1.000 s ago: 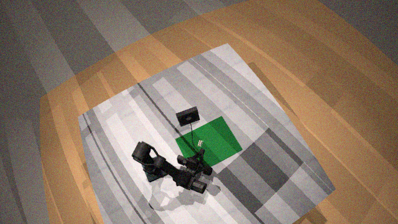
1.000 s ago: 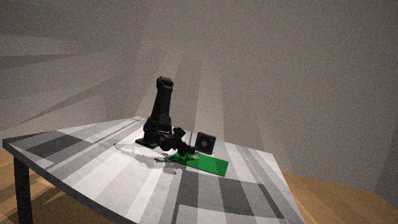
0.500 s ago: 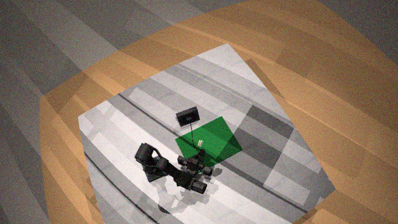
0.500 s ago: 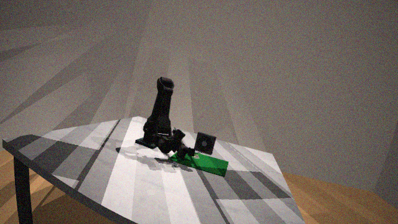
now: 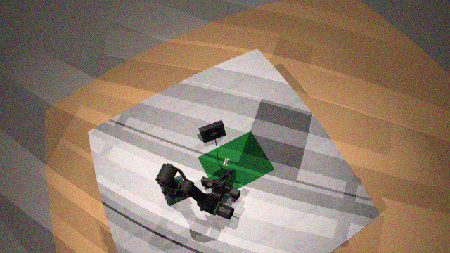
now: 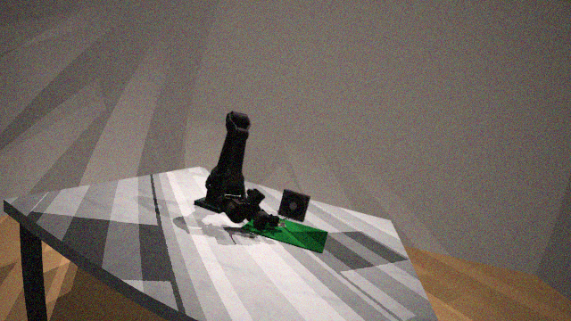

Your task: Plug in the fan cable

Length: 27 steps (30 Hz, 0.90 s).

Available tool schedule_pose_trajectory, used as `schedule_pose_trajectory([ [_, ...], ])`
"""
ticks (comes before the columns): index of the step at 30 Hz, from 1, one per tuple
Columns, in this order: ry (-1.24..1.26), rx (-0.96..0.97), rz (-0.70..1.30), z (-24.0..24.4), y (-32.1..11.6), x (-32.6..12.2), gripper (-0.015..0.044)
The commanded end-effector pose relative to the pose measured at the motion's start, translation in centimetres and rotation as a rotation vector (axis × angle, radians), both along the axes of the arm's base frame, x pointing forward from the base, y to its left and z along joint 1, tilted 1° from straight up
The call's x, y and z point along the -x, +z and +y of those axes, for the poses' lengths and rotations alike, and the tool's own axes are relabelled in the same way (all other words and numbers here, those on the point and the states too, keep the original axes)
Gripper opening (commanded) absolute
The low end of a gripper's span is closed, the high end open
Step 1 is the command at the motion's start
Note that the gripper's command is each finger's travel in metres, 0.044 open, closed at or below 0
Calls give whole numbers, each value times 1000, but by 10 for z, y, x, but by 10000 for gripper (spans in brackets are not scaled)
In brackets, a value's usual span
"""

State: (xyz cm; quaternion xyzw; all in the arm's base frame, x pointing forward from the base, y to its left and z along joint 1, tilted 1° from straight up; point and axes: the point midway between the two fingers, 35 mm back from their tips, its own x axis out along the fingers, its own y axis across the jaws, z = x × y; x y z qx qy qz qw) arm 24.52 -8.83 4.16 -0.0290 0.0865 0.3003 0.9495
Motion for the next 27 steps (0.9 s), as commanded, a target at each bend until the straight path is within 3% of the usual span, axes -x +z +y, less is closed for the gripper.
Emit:
schedule_pose_trajectory([
  [1,-1,-13,5,2,-5,1,0],
  [27,0,-1,0,0,-12,0,0],
])
